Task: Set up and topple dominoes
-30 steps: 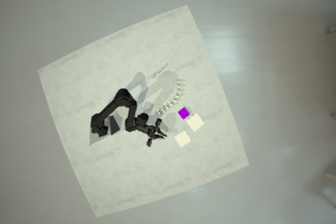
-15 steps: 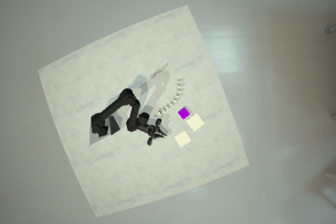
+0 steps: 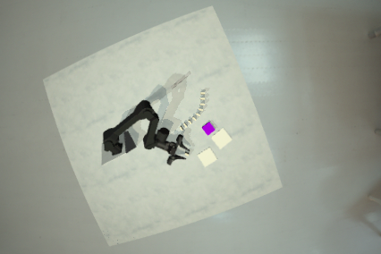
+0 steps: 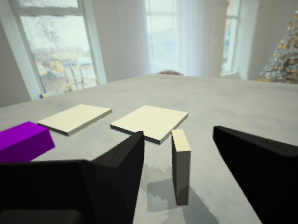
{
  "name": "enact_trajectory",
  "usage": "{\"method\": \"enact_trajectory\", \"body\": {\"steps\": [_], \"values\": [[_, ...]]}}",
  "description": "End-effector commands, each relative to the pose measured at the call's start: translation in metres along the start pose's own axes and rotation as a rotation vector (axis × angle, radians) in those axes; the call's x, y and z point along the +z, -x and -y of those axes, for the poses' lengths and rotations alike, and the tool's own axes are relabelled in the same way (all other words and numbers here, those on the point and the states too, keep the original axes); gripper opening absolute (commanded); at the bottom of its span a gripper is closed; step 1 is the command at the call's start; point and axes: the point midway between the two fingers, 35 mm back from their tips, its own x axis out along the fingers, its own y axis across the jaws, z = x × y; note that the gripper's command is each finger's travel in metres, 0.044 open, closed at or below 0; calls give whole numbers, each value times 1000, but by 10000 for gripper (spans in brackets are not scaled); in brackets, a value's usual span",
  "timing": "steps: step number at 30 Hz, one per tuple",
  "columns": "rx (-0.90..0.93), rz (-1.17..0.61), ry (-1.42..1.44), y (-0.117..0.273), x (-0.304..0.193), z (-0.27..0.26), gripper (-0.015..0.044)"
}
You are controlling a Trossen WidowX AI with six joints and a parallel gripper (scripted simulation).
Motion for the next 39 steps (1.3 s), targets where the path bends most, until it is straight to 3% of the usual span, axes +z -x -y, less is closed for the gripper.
{"method": "enact_trajectory", "body": {"steps": [1,5,10,14,17,23,32,35,39], "values": [[-1,2,-5,0,0,1,338],[-2,2,-5,0,2,0,440],[1,2,0,4,49,0,440],[-1,10,-2,3,53,0,440],[-35,55,20,-13,77,0,440],[-70,-71,249,-42,70,2,440],[32,-505,858,-97,74,5,440],[92,-677,953,-94,91,22,440],[307,-890,1138,-84,83,27,440]]}}
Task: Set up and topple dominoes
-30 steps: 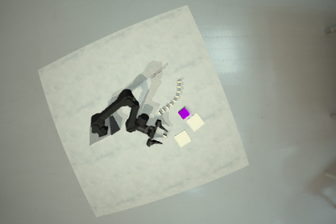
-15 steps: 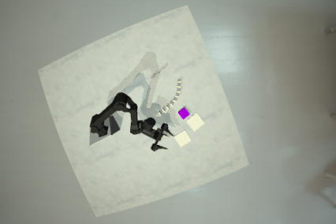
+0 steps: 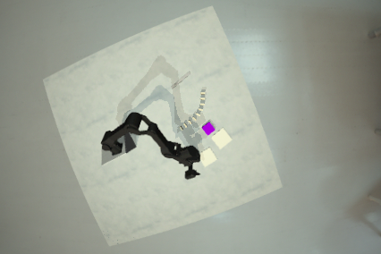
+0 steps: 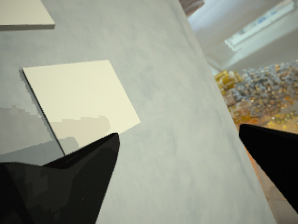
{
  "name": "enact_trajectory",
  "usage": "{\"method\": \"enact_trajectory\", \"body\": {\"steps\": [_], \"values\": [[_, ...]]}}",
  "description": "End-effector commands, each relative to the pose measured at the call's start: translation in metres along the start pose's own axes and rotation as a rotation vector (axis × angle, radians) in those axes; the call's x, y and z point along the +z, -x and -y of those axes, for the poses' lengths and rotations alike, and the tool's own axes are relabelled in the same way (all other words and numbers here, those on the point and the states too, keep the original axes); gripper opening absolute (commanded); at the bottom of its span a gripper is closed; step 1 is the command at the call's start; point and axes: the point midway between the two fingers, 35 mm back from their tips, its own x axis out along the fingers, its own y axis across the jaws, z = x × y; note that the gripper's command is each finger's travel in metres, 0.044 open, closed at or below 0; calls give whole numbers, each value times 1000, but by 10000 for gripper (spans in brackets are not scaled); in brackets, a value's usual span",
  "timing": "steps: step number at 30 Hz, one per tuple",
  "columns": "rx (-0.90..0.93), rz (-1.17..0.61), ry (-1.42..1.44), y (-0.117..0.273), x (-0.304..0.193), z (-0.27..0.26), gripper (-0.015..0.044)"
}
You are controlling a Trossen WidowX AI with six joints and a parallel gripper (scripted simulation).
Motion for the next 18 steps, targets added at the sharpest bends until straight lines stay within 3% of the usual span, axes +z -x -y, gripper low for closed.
{"method": "enact_trajectory", "body": {"steps": [1,5,14,18], "values": [[362,-226,446,18,-1,14,440],[576,-208,652,31,3,8,440],[959,-167,810,77,0,-7,440],[995,-160,815,83,0,-9,440]]}}
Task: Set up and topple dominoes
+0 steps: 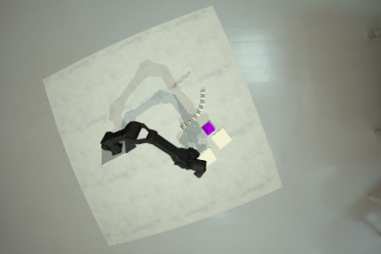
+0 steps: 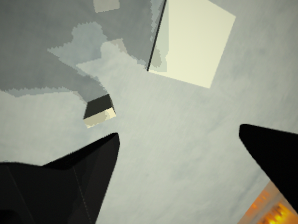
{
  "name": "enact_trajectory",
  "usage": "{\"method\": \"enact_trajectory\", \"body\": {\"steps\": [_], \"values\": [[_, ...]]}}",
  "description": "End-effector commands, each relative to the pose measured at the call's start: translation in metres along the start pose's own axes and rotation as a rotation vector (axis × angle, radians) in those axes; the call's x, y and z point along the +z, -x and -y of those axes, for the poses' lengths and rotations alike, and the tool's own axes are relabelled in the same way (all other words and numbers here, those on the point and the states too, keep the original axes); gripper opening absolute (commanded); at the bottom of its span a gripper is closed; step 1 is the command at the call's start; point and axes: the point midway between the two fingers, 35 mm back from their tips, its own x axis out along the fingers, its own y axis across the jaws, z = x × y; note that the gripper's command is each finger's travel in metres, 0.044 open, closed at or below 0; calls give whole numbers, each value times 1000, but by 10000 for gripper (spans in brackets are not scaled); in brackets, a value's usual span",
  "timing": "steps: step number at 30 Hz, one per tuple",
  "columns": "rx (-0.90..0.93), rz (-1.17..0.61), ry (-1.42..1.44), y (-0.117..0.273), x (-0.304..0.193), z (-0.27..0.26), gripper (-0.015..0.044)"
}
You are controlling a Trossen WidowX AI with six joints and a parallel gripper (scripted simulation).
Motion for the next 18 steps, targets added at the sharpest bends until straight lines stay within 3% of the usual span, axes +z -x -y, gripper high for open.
{"method": "enact_trajectory", "body": {"steps": [1,13,18], "values": [[323,128,243,34,4,-33,440],[323,128,243,32,4,-33,440],[324,130,243,-19,10,-51,440]]}}
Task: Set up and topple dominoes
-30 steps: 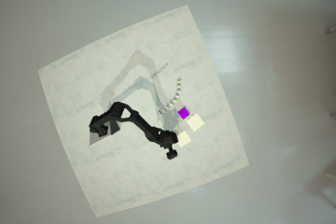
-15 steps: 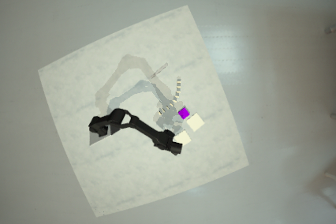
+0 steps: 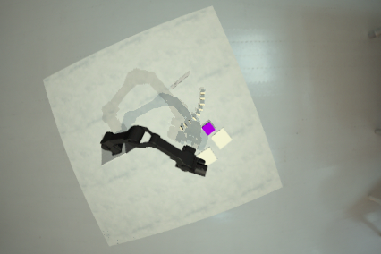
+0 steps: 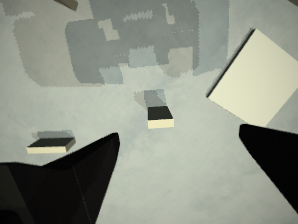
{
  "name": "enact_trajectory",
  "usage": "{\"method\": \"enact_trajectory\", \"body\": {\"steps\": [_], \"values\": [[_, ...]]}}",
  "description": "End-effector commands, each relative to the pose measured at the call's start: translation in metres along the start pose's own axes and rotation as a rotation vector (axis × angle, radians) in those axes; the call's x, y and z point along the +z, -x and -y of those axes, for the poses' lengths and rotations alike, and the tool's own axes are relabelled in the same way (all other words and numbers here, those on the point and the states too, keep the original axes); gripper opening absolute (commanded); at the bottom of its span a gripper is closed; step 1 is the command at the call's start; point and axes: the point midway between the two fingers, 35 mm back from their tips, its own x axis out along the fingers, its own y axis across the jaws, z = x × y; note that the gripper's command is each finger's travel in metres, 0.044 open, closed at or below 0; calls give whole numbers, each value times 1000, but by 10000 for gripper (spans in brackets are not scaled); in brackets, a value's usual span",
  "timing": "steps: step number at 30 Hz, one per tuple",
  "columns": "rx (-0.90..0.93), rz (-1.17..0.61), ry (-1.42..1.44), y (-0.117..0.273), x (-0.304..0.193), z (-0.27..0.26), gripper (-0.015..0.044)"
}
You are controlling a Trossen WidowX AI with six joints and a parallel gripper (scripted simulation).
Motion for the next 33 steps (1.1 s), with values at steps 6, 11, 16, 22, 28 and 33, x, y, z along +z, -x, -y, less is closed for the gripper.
{"method": "enact_trajectory", "body": {"steps": [6,11,16,22,28,33], "values": [[39,-6,-12,-45,-3,-10,440],[39,-6,-12,-53,-3,-10,440],[39,-5,-12,-59,-3,-11,440],[39,-5,-12,-59,-3,-11,282],[39,-5,-12,-59,-3,-11,125],[39,-5,-12,-59,-3,-11,107]]}}
